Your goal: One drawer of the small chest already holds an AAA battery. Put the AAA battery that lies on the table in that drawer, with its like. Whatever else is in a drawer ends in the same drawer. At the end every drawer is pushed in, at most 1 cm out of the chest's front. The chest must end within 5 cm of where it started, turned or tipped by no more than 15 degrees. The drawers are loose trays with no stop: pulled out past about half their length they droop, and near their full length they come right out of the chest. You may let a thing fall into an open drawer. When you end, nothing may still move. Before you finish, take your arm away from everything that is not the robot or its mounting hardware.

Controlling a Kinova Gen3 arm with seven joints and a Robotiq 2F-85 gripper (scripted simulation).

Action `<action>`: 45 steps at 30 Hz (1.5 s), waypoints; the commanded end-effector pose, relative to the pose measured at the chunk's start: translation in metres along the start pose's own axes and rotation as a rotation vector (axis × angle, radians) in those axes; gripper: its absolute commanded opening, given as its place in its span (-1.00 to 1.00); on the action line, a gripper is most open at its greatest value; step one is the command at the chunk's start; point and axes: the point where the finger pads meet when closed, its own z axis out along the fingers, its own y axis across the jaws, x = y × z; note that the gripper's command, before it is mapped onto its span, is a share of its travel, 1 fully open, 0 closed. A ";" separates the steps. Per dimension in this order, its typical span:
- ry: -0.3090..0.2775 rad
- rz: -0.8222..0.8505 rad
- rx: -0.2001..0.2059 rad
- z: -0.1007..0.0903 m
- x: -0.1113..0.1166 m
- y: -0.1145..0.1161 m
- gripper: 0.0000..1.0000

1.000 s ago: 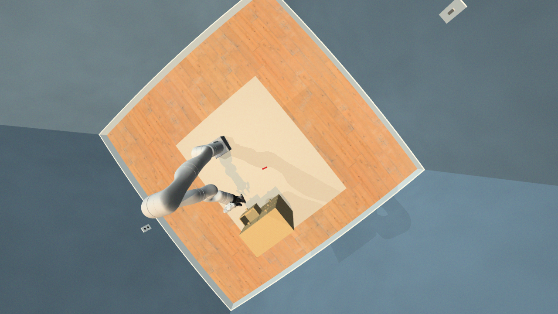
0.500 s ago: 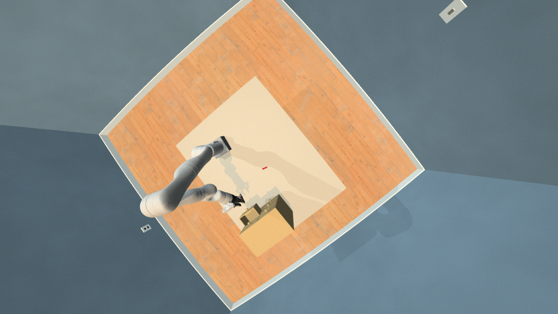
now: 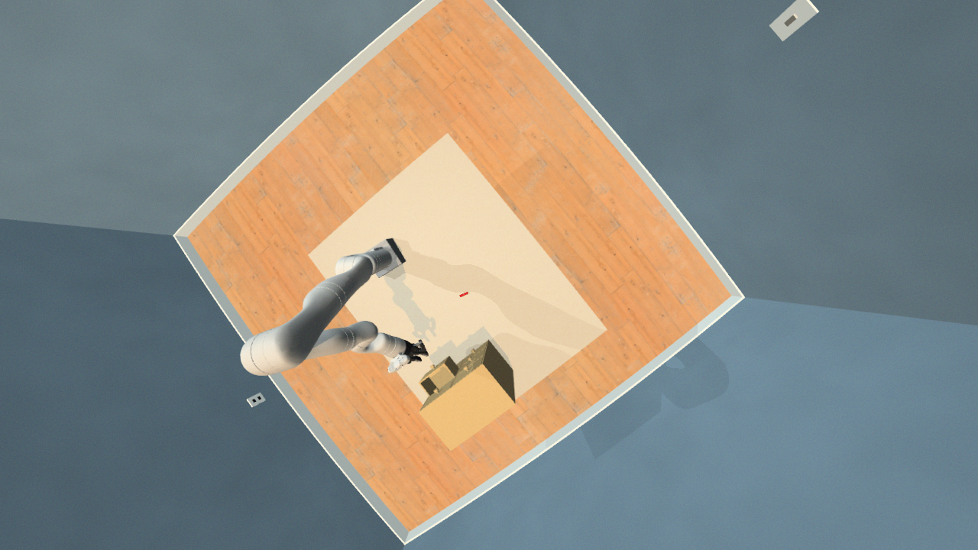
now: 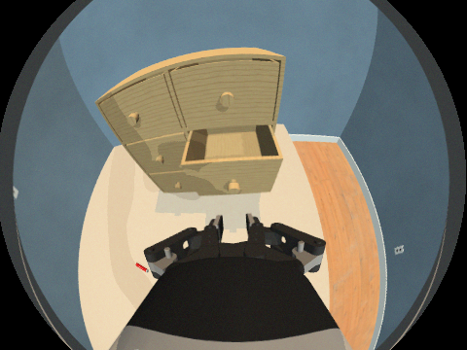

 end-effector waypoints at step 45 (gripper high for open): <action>-0.008 0.001 -0.004 -0.061 0.002 0.002 -0.34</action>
